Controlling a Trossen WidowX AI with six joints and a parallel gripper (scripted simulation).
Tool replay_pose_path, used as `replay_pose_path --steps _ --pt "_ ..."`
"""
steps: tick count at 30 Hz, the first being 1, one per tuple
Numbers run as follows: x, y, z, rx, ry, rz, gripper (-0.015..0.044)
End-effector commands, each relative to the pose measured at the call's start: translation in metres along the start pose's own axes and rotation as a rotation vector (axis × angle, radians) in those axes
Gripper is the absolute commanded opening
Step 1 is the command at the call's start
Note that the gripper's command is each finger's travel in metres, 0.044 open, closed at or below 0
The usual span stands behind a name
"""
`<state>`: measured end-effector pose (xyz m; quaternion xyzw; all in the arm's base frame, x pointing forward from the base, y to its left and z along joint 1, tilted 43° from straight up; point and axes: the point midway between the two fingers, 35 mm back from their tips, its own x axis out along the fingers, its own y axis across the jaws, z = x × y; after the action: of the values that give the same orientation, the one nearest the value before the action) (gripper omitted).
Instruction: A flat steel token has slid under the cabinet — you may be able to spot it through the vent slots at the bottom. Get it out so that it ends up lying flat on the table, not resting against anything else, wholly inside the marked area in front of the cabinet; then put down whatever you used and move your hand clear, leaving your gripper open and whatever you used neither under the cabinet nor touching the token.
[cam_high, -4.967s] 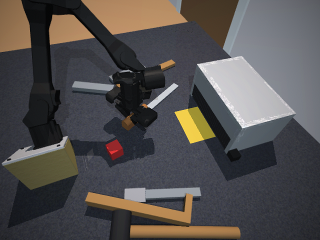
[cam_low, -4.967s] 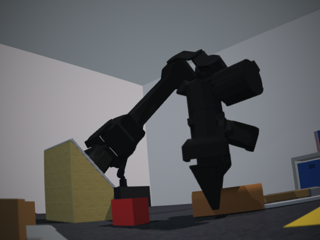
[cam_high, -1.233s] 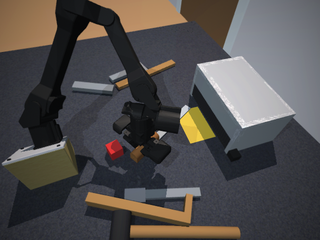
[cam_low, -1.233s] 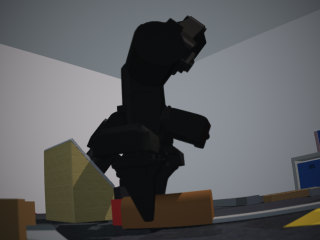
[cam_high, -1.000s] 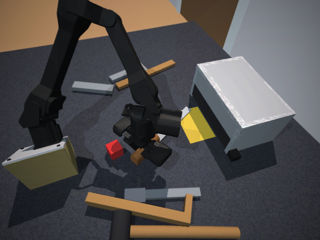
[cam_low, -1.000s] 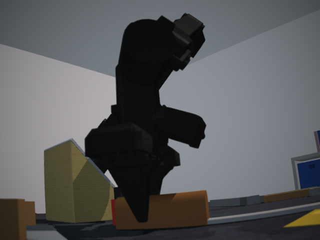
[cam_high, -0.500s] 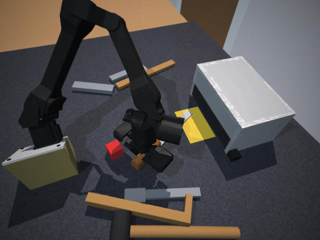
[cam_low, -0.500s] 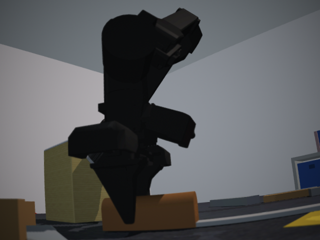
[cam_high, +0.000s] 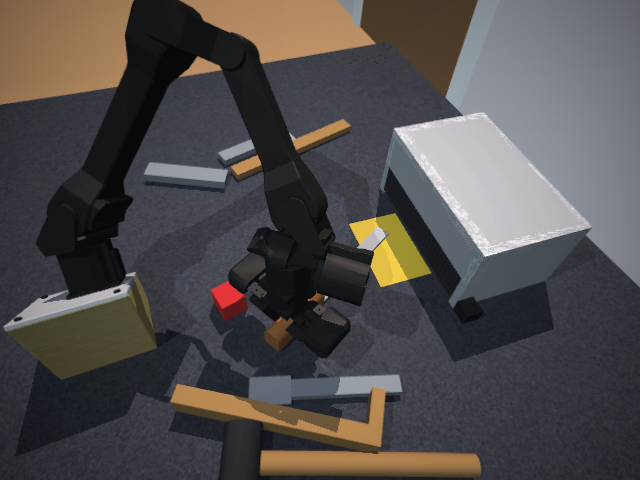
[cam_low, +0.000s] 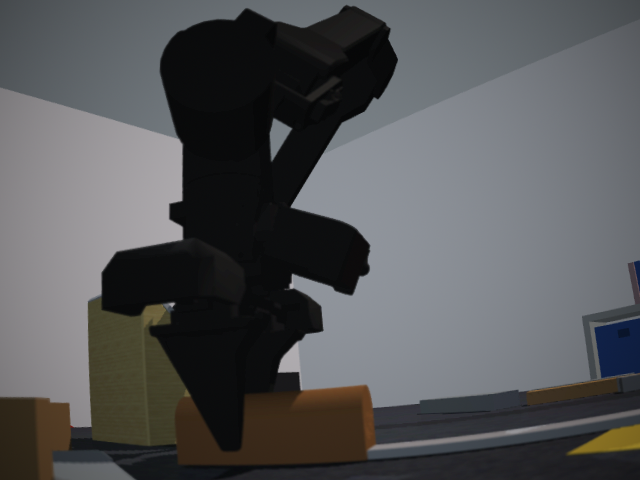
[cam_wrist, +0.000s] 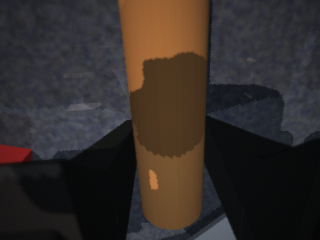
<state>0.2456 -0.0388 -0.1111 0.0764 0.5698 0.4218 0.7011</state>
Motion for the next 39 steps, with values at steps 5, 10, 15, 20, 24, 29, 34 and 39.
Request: replay_pose_path --steps 5,10,15,20,24,29,34,39 --pt "-0.002 -0.011 -0.006 0.002 -0.001 -0.008 0.0000" --pt "-0.002 -0.016 -0.010 0.002 0.000 -0.008 0.0000" --pt "-0.002 -0.021 -0.013 0.002 0.000 -0.009 0.0000" --pt "-0.002 -0.026 -0.016 0.002 0.000 -0.009 0.0000" --pt "-0.003 -0.030 -0.019 0.002 0.000 -0.009 0.0000" --pt "-0.003 -0.035 -0.022 0.002 0.000 -0.010 0.0000" --pt "-0.003 -0.040 -0.026 0.002 0.000 -0.010 0.0000" --pt "-0.003 -0.045 -0.029 0.002 0.001 -0.011 0.0000"
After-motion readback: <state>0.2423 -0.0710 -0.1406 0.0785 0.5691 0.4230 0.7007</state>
